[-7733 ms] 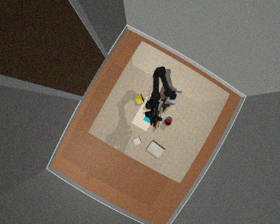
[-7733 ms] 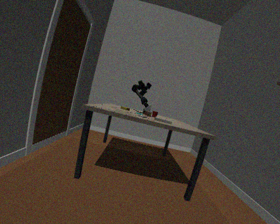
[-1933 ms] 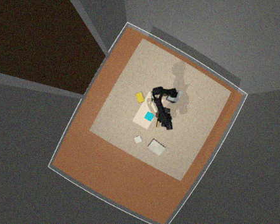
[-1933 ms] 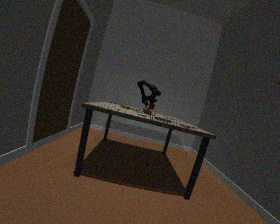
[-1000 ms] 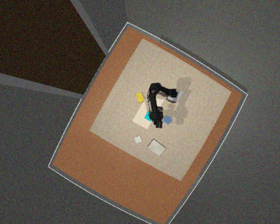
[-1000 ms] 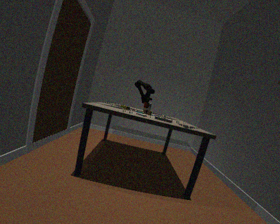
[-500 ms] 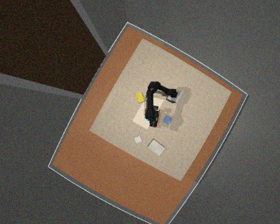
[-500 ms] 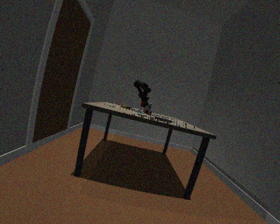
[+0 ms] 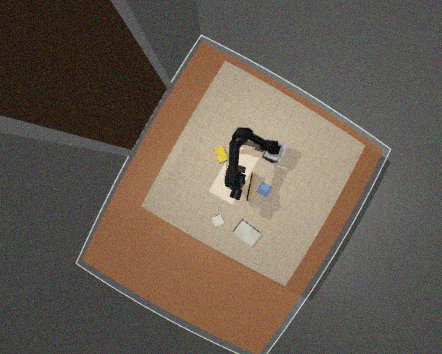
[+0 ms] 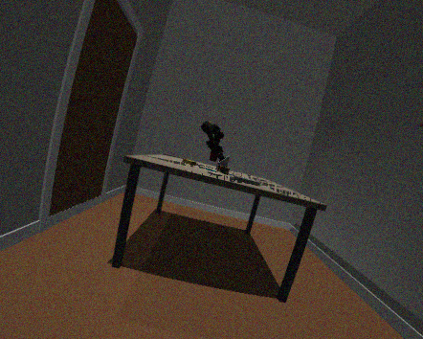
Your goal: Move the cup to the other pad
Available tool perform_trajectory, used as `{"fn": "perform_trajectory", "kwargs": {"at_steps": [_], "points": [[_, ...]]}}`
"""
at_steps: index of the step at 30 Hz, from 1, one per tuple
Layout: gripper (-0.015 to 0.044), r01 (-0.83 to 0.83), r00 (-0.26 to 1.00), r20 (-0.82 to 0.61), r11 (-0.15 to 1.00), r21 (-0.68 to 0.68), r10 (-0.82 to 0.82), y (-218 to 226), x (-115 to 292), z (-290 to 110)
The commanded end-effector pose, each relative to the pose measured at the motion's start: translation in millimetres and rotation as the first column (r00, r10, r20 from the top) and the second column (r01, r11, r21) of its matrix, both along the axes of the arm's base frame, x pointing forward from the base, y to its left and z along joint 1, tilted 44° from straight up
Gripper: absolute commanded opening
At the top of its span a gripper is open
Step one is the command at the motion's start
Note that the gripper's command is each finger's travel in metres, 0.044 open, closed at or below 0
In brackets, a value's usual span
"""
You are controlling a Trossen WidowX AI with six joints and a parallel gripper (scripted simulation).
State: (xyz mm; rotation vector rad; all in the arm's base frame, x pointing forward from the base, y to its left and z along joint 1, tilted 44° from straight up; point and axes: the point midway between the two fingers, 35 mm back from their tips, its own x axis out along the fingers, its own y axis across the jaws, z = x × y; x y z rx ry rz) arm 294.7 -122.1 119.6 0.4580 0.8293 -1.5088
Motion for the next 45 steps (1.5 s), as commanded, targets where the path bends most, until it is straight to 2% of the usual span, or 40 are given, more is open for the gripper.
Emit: {"fn": "perform_trajectory", "kwargs": {"at_steps": [1, 45], "points": [[0.0, -0.004, 1.0, -0.002, 1.0, -0.004, 0.004, -4.0, -0.3, -2.3], [0.0, -0.004, 1.0, -0.002, 1.0, -0.007, 0.004, -49.5, -8.7, -47.6]]}}
